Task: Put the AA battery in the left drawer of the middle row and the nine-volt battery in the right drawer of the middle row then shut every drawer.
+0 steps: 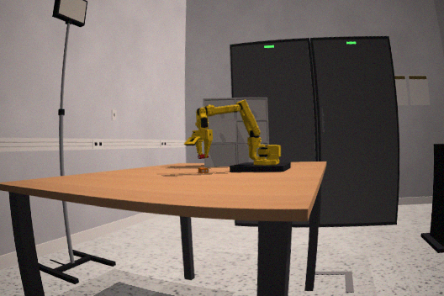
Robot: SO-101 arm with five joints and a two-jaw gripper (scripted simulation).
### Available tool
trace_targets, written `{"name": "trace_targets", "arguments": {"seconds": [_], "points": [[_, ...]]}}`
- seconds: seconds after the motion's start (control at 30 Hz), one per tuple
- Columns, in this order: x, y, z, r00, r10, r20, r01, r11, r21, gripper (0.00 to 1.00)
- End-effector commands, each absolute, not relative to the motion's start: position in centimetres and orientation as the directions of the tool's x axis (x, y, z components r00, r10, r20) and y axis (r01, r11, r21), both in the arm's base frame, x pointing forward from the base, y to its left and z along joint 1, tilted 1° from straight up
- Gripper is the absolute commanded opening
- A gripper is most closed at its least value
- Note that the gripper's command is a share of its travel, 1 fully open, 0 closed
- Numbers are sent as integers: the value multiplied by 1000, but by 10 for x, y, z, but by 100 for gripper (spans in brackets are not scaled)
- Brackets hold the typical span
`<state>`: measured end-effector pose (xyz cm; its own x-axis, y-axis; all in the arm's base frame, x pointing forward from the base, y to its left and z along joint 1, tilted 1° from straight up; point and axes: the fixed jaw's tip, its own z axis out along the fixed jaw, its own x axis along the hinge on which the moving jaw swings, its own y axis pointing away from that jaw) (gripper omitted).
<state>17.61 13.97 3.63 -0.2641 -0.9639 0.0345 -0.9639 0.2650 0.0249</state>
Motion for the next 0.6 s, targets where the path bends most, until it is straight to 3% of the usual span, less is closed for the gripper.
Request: {"name": "trace_targets", "arguments": {"seconds": [0.0, 0.57], "points": [[177, 135, 40, -341, -940, 4, -940, 341, 2, 0], [169, 101, 38, -743, -669, 4, -669, 743, 1, 0]]}}
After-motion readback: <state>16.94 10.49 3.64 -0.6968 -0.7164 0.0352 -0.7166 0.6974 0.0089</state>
